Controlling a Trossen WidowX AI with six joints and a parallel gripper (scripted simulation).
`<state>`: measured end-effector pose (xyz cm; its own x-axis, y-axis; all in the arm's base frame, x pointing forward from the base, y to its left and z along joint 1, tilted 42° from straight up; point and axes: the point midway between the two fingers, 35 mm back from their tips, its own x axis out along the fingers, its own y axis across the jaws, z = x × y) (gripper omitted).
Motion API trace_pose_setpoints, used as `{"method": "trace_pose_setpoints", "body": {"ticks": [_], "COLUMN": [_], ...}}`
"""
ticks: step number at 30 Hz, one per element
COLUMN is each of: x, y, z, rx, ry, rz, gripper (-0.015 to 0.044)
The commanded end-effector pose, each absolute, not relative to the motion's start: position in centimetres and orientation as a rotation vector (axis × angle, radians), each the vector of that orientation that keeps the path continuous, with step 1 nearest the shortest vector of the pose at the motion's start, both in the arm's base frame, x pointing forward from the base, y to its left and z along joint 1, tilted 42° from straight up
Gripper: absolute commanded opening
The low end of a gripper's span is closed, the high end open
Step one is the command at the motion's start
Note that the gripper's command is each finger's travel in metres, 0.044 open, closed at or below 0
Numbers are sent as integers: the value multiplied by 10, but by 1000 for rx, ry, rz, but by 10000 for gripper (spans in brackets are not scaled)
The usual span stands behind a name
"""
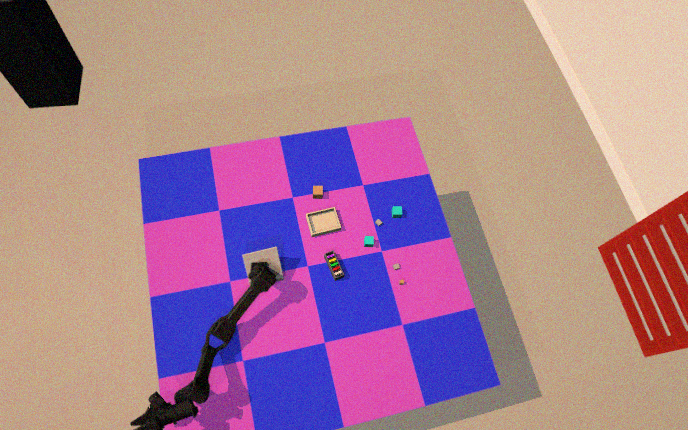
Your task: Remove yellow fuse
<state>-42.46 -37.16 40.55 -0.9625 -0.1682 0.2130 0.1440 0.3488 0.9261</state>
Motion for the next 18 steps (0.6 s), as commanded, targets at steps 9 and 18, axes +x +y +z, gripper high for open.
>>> {"method": "trace_pose_setpoints", "body": {"ticks": [9, 18], "x": [-390, -319], "y": [-324, -249], "z": [498, 608], "rx": [-55, -172], "ry": [-2373, -2283], "rz": [-1271, -743], "gripper": [164, 72]}}
